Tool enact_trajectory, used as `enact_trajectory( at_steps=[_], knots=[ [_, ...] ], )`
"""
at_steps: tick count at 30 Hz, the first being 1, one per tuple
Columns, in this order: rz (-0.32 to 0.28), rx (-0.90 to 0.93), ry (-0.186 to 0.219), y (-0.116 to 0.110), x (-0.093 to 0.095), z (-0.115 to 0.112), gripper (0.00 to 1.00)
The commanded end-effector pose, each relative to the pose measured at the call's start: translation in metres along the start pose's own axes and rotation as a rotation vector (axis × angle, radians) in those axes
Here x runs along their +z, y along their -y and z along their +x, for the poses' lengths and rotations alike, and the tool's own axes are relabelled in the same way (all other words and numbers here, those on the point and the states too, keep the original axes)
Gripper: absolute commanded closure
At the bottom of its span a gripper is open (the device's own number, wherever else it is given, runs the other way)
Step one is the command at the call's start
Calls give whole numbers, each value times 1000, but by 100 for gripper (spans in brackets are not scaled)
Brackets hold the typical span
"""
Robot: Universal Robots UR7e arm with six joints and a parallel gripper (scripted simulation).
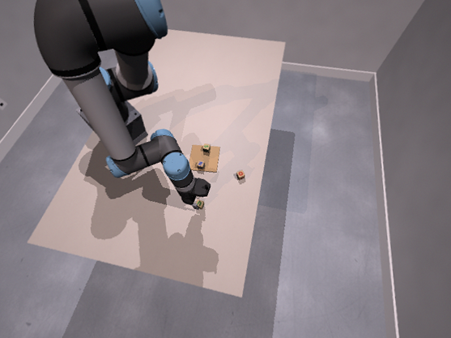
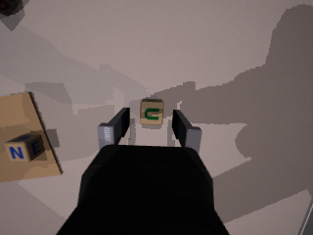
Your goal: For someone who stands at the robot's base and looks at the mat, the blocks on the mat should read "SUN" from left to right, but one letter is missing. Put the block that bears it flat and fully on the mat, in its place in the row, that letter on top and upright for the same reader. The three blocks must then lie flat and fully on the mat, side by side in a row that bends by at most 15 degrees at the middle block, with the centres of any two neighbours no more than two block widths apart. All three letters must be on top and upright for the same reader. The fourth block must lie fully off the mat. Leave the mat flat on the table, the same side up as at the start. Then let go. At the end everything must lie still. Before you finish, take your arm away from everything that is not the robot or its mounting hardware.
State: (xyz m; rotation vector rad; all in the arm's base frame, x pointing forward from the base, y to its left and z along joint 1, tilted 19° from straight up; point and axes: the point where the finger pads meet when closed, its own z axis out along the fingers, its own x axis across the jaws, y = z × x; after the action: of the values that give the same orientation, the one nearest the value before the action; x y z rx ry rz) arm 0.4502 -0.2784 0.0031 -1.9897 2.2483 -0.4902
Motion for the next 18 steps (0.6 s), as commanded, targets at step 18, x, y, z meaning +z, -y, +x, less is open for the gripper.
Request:
enact_trajectory(
  at_steps=[18],
  knots=[
    [1,0,-1,0,7,0,0]
  ],
)
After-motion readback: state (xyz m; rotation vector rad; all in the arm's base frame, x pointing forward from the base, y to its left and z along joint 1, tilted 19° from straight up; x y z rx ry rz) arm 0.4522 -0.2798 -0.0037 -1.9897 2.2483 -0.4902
